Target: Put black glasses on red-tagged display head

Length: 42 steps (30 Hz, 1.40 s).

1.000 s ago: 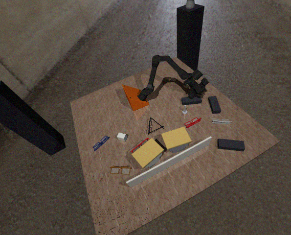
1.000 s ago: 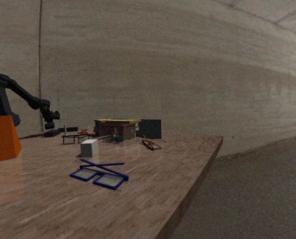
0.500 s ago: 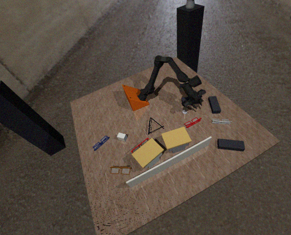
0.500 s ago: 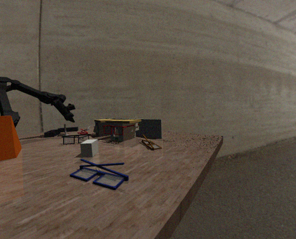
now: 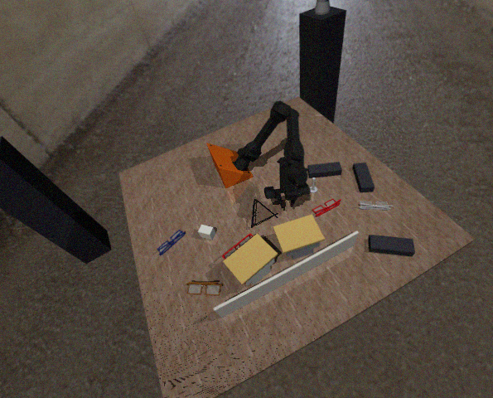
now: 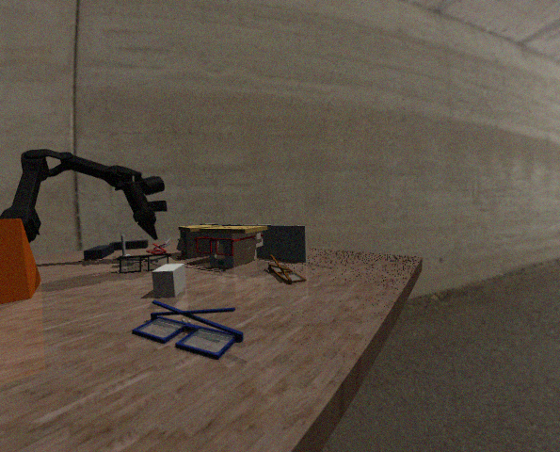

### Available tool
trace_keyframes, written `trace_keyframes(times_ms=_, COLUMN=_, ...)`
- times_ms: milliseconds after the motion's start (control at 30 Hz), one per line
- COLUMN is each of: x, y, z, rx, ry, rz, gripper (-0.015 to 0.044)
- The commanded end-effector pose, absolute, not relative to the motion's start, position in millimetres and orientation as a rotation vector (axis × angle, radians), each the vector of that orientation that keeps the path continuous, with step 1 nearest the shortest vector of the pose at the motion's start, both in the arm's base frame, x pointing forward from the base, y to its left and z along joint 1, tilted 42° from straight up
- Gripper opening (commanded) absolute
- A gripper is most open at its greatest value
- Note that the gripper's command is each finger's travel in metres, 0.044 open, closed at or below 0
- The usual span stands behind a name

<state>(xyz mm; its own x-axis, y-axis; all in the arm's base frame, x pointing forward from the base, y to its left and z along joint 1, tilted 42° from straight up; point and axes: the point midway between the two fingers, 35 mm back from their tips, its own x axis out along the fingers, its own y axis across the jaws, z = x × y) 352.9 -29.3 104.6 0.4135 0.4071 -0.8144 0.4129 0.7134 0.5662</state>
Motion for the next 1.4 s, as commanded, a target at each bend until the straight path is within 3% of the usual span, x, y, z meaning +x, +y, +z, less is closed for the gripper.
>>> trace_keyframes(times_ms=0, x=322, y=-63, z=71, rx=0.868, ry=1.321, rz=-0.014, gripper=0.02)
trace_keyframes(times_ms=267, x=246, y=-104, z=29, rx=1.074, ry=1.517, rz=0.083, gripper=0.02)
trace_keyframes(times_ms=433, x=245, y=-105, z=28, rx=1.08, ry=1.519, rz=0.087, gripper=0.02)
trace_keyframes(times_ms=533, x=245, y=-105, z=28, rx=1.08, ry=1.519, rz=0.087, gripper=0.0121)
trace_keyframes(times_ms=1367, x=248, y=-91, z=7, rx=1.079, ry=1.518, rz=0.087, gripper=0.012)
